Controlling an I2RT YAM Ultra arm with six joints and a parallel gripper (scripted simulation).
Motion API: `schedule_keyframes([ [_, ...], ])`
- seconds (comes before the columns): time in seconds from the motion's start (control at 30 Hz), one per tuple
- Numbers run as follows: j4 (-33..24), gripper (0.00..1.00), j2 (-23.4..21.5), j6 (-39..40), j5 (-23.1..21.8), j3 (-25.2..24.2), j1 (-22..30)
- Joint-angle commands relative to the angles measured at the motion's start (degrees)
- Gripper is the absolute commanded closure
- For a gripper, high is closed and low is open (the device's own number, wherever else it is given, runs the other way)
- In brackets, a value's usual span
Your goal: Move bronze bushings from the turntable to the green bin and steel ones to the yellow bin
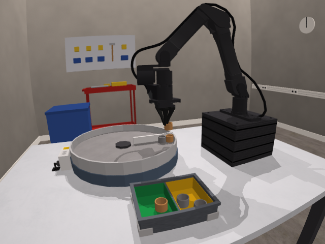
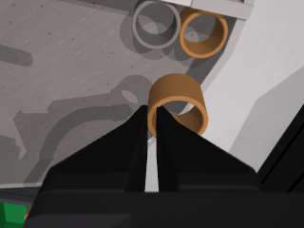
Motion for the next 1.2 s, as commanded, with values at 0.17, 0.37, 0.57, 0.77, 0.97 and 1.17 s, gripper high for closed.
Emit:
schedule_keyframes([
  [0.17, -1.13, 1.00, 1.18, -2.68, 0.72, 2.60, 1.18],
  [0.37, -1.52, 1.00, 1.75, -4.88, 0.72, 3.59, 1.70],
  [0.57, -2.34, 1.00, 2.97, -9.72, 0.76, 5.72, 2.88],
  [0.77, -3.50, 1.00, 4.72, -16.60, 0.82, 8.77, 4.56],
  [0.97, -4.57, 1.00, 6.26, -22.45, 0.83, 11.41, 5.92],
  [1.17, -6.19, 1.00, 8.77, -32.55, 0.93, 15.78, 8.41],
])
